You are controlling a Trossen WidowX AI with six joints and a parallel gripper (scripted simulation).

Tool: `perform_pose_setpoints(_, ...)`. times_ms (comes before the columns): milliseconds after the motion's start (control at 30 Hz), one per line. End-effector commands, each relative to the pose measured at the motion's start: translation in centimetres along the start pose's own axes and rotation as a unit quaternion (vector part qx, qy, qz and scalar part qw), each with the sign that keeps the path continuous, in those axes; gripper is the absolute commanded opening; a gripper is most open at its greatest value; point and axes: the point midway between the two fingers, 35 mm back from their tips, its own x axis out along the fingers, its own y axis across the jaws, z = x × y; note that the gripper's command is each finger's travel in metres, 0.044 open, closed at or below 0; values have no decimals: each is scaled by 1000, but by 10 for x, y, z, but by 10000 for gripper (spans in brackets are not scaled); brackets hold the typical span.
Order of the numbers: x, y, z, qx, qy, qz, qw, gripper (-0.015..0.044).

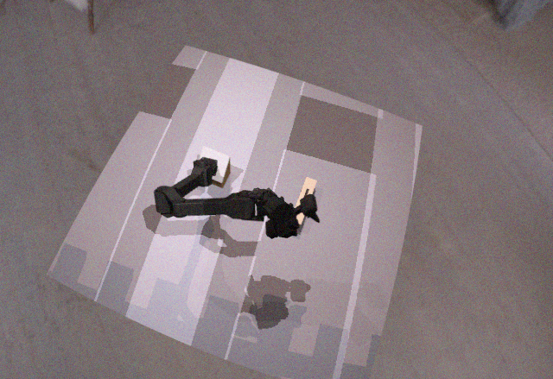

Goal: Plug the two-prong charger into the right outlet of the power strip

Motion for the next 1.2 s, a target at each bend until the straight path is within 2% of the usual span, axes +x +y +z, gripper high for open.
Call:
perform_pose_setpoints(0, 14, -1, -37, -28, 48, -23, 998, 440)
perform_pose_setpoints(600, 38, -34, -155, -128, 197, -132, 963, 440)
perform_pose_setpoints(1167, 22, -101, -243, -234, 314, -268, 880, 440)
